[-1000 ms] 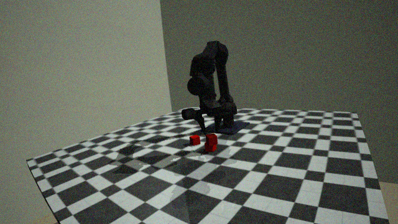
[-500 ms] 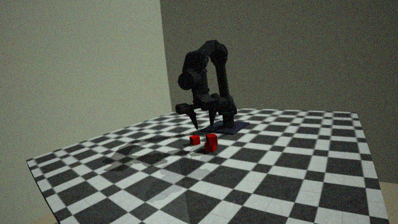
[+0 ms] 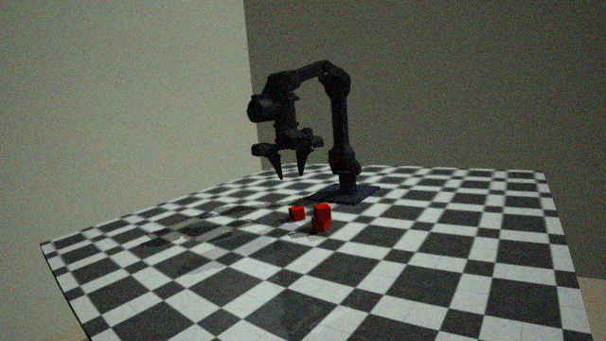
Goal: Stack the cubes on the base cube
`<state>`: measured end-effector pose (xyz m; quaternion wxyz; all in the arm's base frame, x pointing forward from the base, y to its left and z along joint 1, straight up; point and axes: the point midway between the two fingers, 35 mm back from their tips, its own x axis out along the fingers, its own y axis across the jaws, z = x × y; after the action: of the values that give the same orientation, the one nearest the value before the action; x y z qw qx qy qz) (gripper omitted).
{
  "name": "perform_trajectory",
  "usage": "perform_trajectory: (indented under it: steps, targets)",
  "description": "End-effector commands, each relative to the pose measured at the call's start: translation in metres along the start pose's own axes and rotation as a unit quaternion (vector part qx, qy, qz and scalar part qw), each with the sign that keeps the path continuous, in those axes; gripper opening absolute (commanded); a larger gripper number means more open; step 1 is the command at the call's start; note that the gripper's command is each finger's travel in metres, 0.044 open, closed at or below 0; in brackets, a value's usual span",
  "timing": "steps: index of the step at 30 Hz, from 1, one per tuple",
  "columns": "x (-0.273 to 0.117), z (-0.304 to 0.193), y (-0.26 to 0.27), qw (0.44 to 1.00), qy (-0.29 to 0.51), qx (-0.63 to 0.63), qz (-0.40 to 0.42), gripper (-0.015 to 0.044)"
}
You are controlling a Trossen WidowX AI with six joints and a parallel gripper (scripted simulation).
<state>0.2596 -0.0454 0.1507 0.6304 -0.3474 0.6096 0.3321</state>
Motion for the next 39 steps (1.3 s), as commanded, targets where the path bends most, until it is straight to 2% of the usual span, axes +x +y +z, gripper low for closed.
perform_trajectory:
  steps: [1, 6, 38, 39]
  targets:
    - [0.020, -0.001, 0.002, 1.000, 0.001, -0.005, 0.005, 0.0265]
    - [0.053, -0.002, 0.004, 1.000, 0.001, -0.005, 0.005, 0.0265]
    - [0.102, -0.002, 0.005, 1.000, 0.001, -0.005, 0.005, 0.0265]
    - [0.102, -0.002, 0.005, 1.000, 0.001, -0.005, 0.005, 0.0239]
